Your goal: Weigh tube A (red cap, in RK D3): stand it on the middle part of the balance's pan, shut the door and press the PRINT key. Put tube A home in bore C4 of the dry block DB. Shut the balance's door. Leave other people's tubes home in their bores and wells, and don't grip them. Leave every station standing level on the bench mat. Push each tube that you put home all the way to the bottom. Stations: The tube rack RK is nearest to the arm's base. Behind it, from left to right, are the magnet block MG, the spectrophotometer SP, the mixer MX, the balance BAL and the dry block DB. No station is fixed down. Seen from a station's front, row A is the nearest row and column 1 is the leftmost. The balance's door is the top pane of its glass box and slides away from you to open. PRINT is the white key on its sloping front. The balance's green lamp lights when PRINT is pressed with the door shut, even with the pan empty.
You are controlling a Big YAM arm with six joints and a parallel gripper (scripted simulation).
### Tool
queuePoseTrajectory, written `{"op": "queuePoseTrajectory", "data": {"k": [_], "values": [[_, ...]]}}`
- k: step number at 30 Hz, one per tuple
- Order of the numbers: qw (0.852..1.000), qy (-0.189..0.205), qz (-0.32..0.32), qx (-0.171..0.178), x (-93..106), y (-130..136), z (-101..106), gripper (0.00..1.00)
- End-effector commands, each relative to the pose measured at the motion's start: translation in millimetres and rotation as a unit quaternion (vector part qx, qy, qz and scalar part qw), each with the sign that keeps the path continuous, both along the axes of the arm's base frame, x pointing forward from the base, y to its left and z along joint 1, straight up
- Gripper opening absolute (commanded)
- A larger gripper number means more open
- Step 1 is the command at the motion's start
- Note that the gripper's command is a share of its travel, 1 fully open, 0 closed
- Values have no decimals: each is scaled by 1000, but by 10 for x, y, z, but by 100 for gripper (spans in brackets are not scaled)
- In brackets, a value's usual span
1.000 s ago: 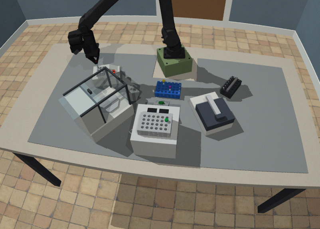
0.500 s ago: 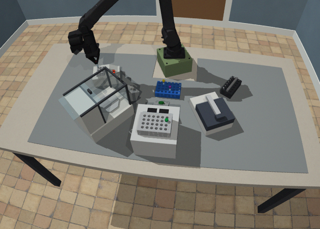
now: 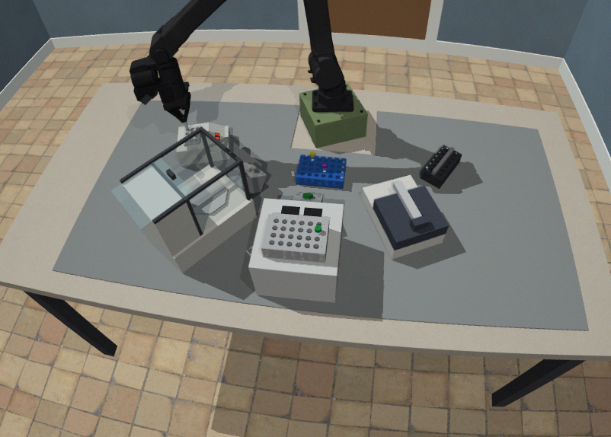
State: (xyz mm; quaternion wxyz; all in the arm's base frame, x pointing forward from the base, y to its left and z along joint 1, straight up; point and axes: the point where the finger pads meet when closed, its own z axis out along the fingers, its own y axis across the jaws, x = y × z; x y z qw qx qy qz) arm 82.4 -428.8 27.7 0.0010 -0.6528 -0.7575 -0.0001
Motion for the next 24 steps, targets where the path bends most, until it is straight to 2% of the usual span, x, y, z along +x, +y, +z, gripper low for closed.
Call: {"op": "queuePoseTrajectory", "data": {"k": [1, 4, 5, 24], "values": [[1000, -4, 0, -17, 34, -109, 105, 9], [1000, -6, 1, -20, 60, -29, 102, 9], [1000, -4, 0, -17, 34, -108, 104, 9], [1000, -4, 0, -17, 33, -107, 104, 9]]}}
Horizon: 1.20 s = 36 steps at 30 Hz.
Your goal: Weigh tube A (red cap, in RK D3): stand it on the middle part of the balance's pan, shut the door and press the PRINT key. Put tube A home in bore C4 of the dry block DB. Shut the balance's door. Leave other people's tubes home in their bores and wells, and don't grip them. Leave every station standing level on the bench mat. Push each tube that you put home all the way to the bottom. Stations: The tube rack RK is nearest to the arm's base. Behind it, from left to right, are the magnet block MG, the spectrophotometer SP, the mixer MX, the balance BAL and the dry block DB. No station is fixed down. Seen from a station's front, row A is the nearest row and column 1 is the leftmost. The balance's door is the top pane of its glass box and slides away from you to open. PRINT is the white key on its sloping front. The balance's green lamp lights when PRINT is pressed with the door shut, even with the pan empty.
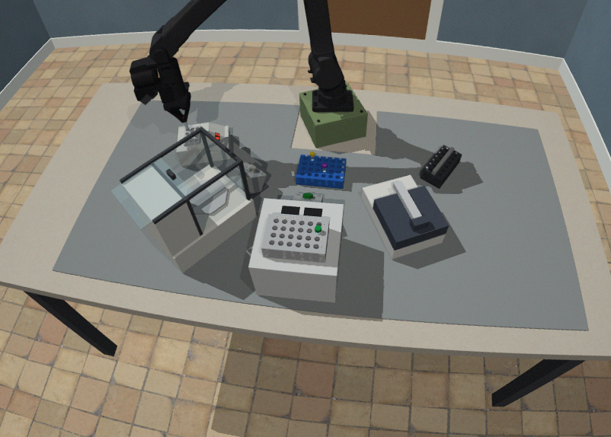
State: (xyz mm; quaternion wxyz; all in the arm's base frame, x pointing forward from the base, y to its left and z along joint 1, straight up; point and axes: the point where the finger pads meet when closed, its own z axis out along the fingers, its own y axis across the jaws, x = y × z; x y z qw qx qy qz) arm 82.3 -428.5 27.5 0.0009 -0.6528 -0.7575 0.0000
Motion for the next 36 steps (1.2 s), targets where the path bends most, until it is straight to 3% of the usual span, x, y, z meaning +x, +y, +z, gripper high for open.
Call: {"op": "queuePoseTrajectory", "data": {"k": [1, 15, 36], "values": [[1000, -4, 0, -17, 34, -110, 106, 9], [1000, -6, 1, -20, 60, -30, 103, 9], [1000, -4, 0, -17, 34, -110, 106, 9]]}}
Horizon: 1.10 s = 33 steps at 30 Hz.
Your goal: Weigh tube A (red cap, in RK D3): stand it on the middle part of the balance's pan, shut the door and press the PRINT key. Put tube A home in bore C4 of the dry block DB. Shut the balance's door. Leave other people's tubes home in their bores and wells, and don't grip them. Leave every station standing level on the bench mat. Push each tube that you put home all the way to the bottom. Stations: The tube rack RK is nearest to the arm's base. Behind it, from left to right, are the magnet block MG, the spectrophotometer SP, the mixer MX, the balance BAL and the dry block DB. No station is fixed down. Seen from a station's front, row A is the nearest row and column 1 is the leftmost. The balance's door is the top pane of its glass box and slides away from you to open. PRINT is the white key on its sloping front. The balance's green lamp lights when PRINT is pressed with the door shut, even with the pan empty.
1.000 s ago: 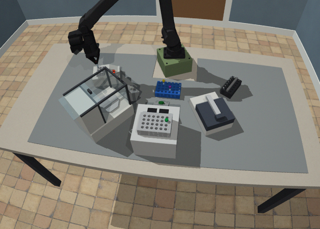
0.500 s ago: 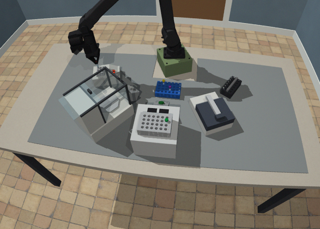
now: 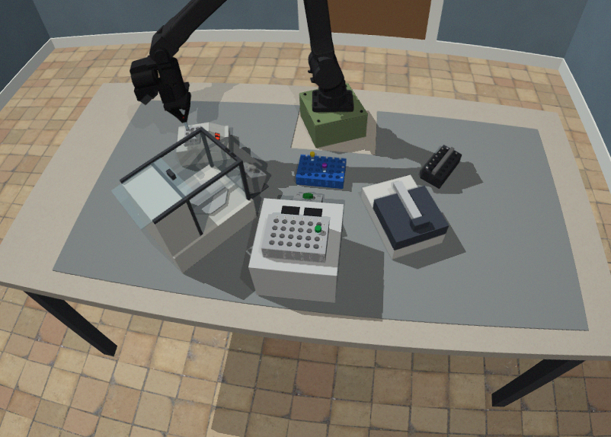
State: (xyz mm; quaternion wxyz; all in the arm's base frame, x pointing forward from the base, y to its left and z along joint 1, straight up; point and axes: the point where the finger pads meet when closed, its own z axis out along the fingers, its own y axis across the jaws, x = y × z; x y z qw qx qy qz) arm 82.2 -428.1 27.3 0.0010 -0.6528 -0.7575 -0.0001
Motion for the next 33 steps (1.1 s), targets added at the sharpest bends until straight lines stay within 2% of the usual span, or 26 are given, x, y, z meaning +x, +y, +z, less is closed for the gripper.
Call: {"op": "queuePoseTrajectory", "data": {"k": [1, 21, 23, 26, 29, 33], "values": [[1000, -4, 0, -17, 35, -114, 109, 9], [1000, -4, 0, -17, 35, -115, 109, 9], [1000, -6, 1, -20, 61, -37, 104, 9], [1000, -5, 1, -19, 73, -96, 63, 9], [1000, -3, 1, -6, 62, -43, -55, 9], [1000, -2, 1, -3, 57, -21, -93, 9]]}}
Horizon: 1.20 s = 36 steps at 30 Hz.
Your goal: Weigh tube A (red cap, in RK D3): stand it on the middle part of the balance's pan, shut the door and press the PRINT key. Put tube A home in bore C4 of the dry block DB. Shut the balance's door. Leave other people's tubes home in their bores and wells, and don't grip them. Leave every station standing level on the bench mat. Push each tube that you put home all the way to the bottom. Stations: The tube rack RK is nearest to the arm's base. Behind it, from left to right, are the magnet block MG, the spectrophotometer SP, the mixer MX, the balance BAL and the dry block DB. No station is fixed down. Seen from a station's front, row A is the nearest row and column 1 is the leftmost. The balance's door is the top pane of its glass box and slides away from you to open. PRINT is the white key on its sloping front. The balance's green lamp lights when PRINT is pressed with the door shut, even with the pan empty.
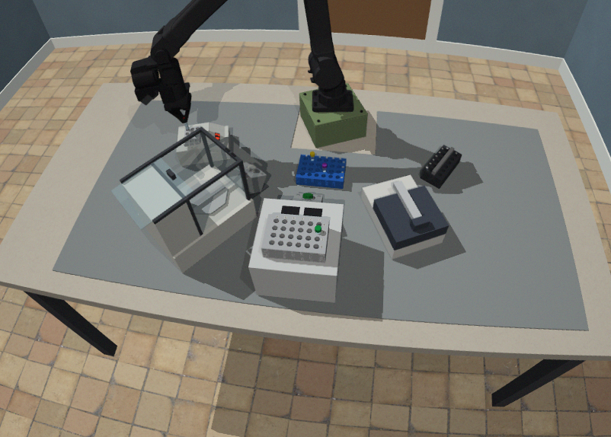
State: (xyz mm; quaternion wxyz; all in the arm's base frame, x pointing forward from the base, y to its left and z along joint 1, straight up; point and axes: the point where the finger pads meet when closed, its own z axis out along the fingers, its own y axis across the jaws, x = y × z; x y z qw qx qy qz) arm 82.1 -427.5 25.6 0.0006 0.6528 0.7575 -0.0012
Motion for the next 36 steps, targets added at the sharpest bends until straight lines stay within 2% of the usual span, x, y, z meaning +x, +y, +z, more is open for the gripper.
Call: {"op": "queuePoseTrajectory", "data": {"k": [1, 3, 9, 15, 16, 19, 21, 26, 29, 36], "values": [[1000, -2, 1, -1, 58, -27, -76, 9], [1000, -3, 1, -9, 74, -104, -31, 9], [1000, -1, 1, 0, 56, -18, -117, 9], [1000, -3, 1, -8, 72, -95, -74, 9], [1000, -4, 0, -15, 38, -130, 31, 9], [1000, -4, 0, -15, 38, -130, 31, 9], [1000, -3, 1, -8, 67, -97, -76, 9], [1000, -1, 1, 1, 39, -14, -156, 9], [1000, -3, 1, -5, 44, -77, -133, 9], [1000, -2, 1, -1, 24, -42, -181, 9]]}}
